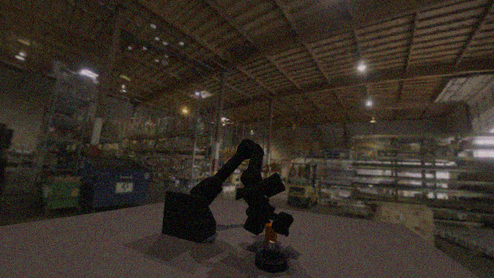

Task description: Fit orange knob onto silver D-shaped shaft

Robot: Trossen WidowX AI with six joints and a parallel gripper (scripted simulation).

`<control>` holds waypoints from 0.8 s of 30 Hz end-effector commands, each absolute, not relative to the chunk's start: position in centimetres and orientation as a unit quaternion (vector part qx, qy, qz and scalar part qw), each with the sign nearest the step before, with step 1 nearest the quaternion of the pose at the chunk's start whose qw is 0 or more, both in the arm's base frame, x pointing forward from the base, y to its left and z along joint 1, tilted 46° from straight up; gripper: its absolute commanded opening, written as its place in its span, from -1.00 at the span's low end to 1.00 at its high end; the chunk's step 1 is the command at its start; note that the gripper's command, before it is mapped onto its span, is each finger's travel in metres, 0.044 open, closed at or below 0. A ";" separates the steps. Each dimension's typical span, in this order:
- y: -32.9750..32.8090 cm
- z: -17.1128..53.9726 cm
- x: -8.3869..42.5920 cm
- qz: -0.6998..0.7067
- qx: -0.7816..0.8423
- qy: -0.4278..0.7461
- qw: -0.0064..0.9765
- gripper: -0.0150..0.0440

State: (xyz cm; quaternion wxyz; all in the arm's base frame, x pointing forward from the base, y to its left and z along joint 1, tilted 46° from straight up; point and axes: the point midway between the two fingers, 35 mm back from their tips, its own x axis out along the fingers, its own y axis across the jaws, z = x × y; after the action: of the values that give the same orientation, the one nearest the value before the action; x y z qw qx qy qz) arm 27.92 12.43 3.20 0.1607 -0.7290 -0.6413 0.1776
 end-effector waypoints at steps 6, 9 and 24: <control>11.7 2.8 28.4 0.181 -0.737 -0.633 0.152 1.00; 10.7 2.9 28.7 0.187 -0.742 -0.627 0.147 1.00; 7.1 7.7 29.6 0.171 -0.744 -0.633 0.126 1.00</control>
State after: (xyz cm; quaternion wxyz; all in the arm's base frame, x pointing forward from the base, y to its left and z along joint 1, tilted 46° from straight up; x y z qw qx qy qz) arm 29.10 9.30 4.37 0.1336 -0.7487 -0.6240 0.1798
